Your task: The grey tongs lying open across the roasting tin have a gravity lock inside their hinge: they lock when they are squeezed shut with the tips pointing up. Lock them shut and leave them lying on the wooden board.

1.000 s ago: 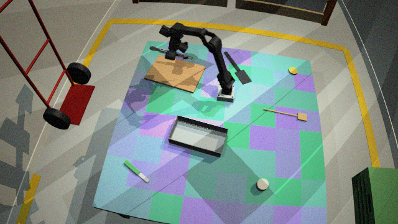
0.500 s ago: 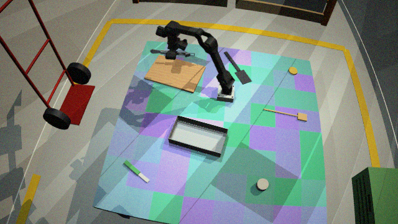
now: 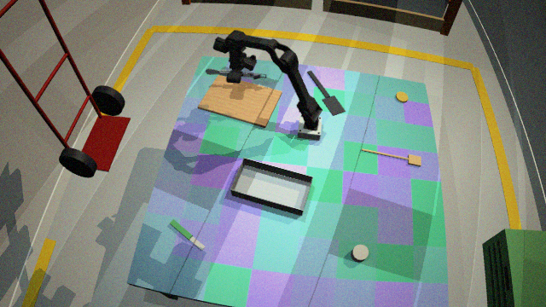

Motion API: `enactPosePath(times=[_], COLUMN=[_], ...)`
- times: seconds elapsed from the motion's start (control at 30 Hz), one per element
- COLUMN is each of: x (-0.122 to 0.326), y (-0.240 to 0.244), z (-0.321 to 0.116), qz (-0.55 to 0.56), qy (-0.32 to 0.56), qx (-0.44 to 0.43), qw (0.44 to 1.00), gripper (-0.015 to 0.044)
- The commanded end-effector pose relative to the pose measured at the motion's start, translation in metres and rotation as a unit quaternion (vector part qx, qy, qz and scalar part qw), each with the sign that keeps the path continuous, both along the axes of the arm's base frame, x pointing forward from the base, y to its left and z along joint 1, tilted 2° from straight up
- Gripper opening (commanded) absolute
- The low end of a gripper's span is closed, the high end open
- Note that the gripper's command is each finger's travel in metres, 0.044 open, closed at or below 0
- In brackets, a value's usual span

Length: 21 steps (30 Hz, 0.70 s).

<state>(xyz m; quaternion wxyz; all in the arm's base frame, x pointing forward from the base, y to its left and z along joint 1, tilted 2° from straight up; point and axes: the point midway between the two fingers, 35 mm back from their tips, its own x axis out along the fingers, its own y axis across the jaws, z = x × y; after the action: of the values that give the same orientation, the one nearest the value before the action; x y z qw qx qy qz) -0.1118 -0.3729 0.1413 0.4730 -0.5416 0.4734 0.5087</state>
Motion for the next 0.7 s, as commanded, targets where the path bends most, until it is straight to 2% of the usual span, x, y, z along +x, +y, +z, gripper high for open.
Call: enactPosePath(times=[0.0,0.67], x=[-0.001,-0.001], y=[0.000,-0.004], z=[-0.007,-0.039], qz=[0.001,0.001], qy=[0.003,0.003], qx=[0.002,0.002], qw=[1.000,1.000], gripper=[-0.0150,-0.0150])
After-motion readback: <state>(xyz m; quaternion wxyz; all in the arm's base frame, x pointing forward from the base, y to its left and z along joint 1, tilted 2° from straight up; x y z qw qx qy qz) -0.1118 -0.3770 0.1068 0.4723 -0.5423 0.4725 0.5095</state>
